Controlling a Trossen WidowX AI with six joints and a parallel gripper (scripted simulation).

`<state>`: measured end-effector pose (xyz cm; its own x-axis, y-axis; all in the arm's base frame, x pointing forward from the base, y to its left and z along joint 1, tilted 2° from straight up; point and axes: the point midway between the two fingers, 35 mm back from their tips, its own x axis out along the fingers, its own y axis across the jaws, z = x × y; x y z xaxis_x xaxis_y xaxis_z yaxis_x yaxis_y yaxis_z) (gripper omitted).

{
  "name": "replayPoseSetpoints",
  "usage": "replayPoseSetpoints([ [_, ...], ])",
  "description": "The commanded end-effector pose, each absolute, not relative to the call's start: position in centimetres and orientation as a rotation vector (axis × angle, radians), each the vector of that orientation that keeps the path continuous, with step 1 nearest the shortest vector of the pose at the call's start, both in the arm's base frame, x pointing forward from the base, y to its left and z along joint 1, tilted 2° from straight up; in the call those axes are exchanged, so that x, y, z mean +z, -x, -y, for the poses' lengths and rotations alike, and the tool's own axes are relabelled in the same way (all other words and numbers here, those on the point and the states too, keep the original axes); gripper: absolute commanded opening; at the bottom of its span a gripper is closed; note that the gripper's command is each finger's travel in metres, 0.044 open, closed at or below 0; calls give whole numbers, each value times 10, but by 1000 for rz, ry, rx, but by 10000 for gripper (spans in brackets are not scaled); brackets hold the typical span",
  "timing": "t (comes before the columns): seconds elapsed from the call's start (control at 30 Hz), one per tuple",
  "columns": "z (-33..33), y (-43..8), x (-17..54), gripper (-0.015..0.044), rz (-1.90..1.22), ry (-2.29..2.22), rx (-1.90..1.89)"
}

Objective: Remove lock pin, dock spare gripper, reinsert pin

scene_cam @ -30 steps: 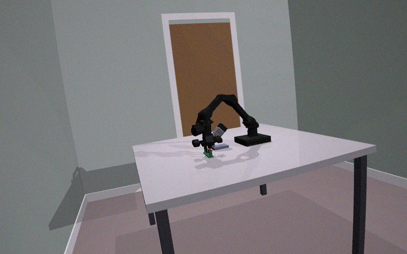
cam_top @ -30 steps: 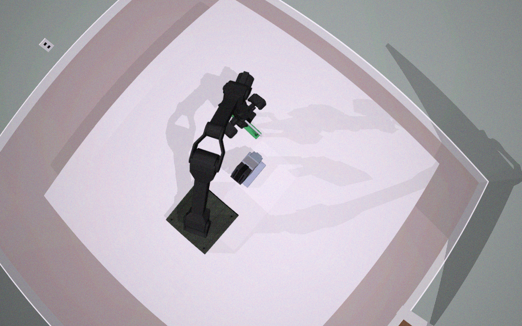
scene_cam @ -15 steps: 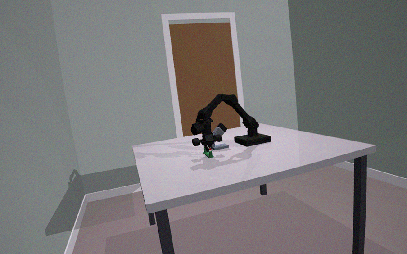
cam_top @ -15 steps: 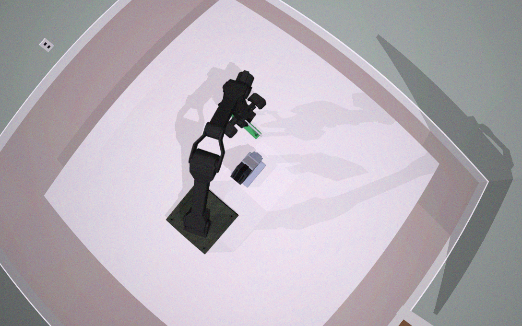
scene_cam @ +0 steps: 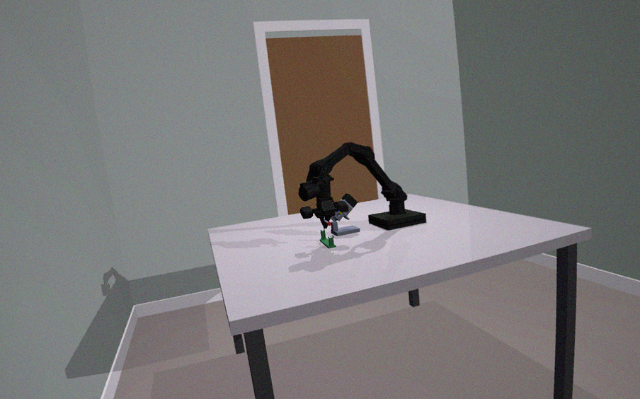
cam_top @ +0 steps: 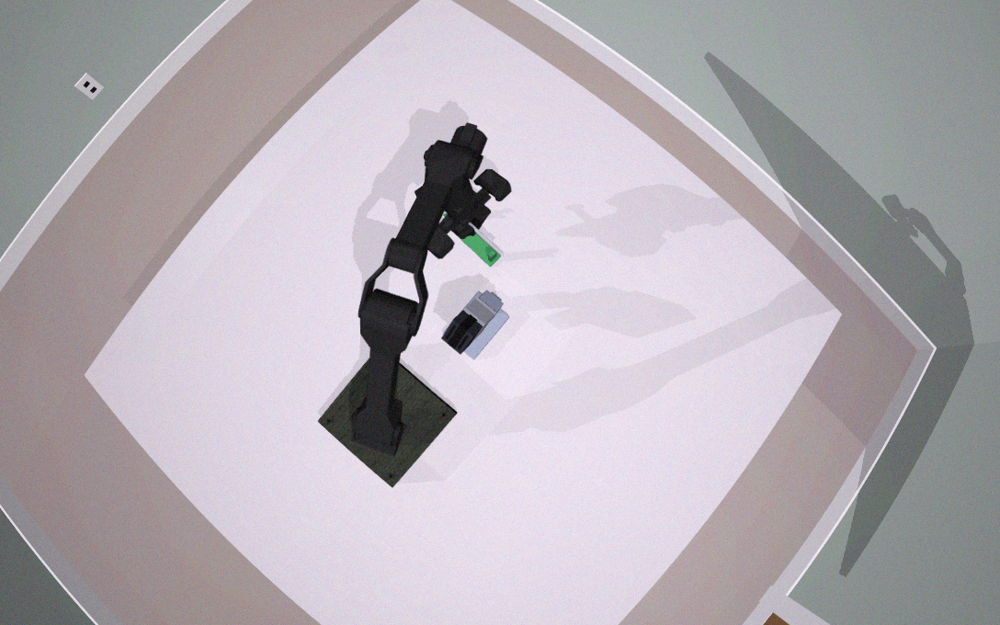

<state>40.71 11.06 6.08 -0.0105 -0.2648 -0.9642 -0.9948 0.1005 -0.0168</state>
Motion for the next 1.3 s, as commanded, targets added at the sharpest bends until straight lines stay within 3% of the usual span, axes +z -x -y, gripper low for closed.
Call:
replayPoseSetpoints([
  [0.0, -110, -407, 72, 0, -1445, 1330, 987],
  [0.53, -111, -405, 72, 0, -1434, 1340, 1004],
  [1.27, -114, -350, 90, 0, -1423, 1359, 1026],
])
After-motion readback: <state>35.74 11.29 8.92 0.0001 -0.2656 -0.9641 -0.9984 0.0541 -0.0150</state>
